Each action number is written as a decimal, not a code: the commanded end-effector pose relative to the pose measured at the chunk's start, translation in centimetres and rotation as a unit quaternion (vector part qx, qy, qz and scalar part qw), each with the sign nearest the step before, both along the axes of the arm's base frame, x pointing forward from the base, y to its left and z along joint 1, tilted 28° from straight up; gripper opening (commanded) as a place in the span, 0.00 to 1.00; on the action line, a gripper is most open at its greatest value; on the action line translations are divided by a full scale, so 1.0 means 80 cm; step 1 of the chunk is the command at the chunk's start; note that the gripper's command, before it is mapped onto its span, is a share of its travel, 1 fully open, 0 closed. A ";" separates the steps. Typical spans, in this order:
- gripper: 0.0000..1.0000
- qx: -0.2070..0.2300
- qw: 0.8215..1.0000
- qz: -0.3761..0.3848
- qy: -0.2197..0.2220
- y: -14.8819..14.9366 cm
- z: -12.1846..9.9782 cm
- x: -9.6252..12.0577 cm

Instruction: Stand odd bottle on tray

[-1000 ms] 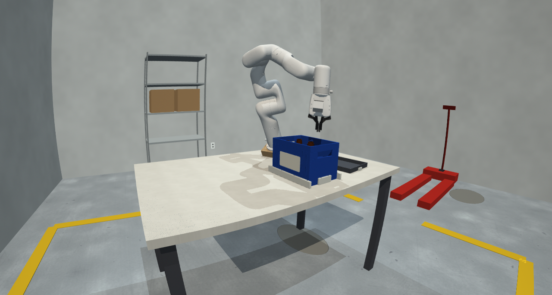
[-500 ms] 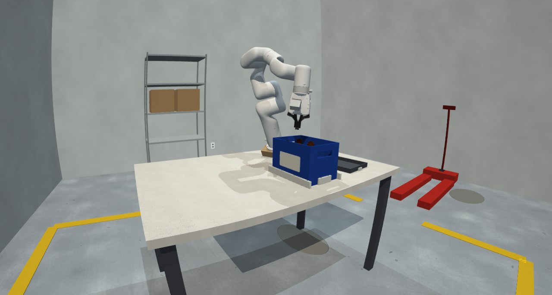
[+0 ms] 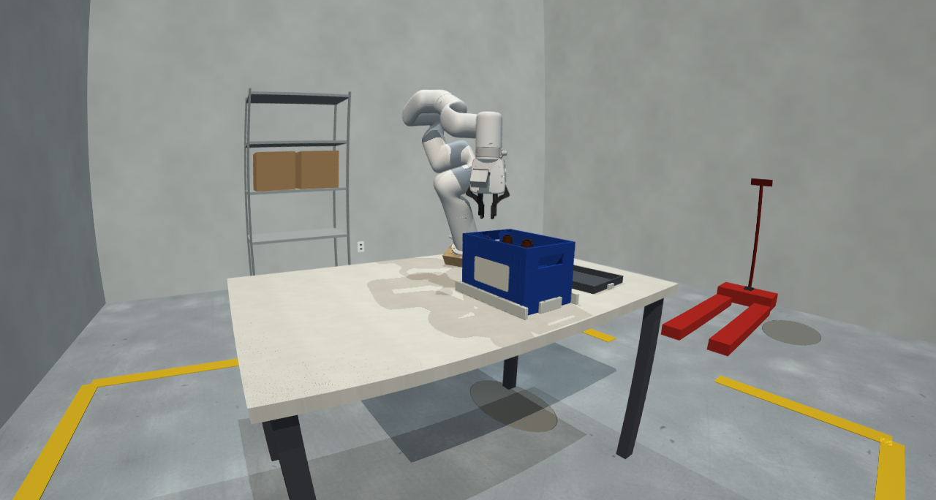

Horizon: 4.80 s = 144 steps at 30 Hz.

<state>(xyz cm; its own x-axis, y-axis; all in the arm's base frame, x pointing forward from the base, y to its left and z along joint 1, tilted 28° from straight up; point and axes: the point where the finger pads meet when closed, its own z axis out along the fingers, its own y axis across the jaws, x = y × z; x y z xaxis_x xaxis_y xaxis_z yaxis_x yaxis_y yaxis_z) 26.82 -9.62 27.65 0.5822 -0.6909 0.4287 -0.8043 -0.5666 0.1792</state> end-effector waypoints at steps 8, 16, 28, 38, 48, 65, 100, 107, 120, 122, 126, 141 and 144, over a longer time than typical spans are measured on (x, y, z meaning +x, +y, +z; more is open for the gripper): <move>0.65 -0.001 1.000 0.001 -0.002 0.000 0.002 0.000; 0.65 -0.001 1.000 0.001 -0.002 0.000 0.002 0.000; 0.65 -0.001 1.000 0.001 -0.002 0.000 0.002 0.000; 0.65 -0.001 1.000 0.001 -0.002 0.000 0.001 0.000; 0.65 -0.001 1.000 0.001 -0.002 -0.002 -0.003 0.000; 0.65 -0.001 1.000 0.001 -0.002 -0.013 -0.023 0.003; 0.65 -0.001 1.000 0.001 -0.002 -0.025 -0.046 0.006; 0.65 -0.001 1.000 0.001 -0.002 -0.025 -0.046 0.006; 0.65 -0.001 1.000 0.001 -0.002 -0.025 -0.046 0.007; 0.65 -0.001 1.000 0.001 -0.002 -0.025 -0.046 0.008; 0.65 -0.001 1.000 0.001 -0.002 -0.025 -0.046 0.008; 0.65 -0.001 1.000 0.001 -0.002 -0.025 -0.046 0.008; 0.65 -0.001 1.000 0.001 -0.002 -0.025 -0.046 0.008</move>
